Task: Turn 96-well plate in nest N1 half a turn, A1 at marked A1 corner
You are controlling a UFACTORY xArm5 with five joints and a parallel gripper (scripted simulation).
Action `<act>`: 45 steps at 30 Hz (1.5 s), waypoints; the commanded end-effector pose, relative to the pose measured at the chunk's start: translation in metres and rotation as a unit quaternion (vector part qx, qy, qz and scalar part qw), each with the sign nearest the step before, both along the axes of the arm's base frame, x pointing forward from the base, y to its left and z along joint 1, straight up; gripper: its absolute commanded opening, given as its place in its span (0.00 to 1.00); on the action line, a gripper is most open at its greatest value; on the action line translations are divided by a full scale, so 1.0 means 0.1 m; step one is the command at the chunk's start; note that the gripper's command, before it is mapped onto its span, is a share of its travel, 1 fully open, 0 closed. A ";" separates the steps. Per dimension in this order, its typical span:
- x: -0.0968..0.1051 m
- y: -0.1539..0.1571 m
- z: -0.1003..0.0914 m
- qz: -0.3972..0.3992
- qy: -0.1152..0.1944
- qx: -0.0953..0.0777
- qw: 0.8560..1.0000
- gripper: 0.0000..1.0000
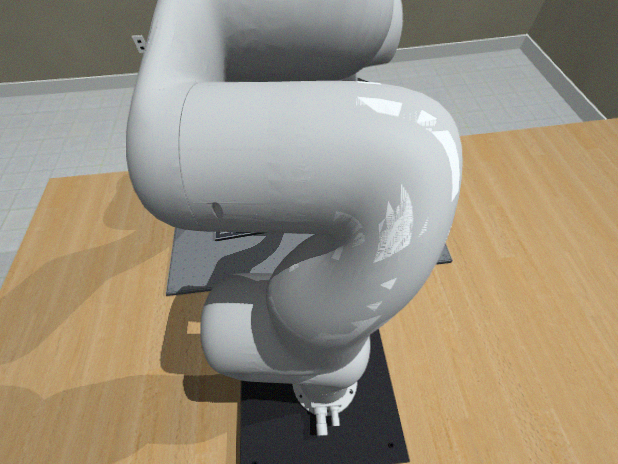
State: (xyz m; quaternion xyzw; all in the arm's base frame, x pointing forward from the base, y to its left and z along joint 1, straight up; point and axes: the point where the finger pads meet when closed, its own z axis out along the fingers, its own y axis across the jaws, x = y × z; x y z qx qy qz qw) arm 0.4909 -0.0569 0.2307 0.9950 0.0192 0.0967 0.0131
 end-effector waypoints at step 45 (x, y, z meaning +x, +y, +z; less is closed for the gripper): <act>-0.66 1.32 -0.59 0.360 0.074 -0.025 0.930 1.00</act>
